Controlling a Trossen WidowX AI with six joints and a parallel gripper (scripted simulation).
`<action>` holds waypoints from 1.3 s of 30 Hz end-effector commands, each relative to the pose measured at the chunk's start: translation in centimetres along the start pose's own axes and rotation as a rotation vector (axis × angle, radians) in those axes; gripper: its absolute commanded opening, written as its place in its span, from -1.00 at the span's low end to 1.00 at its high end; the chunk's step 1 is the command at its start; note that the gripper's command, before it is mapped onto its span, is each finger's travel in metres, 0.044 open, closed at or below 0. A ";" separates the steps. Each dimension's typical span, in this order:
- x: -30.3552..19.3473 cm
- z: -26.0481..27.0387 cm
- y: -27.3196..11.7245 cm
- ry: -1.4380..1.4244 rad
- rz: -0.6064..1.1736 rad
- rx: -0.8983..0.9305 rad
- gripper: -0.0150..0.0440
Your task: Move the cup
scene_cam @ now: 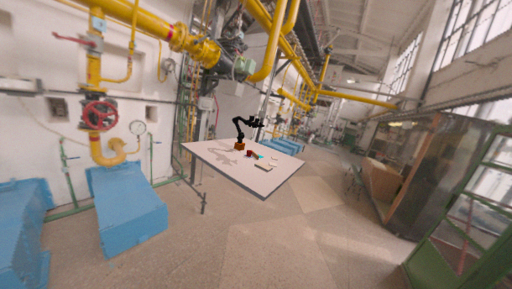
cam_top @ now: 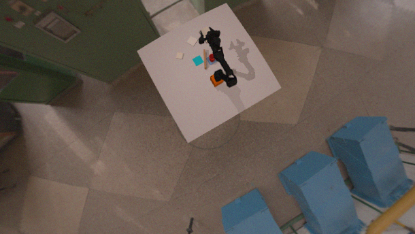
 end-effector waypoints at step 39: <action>-21.4 -9.4 -3.7 -0.899 1.646 0.494 0.01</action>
Point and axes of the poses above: the point midway between the two fingers, 35 mm back from their tips, its own y axis out along the fingers, its own z axis across the jaws, x = y × z, the point moved 6 cm from there along -y, back along the fingers, and after that the axes turned 13 degrees about y, right-handed, at the moved point
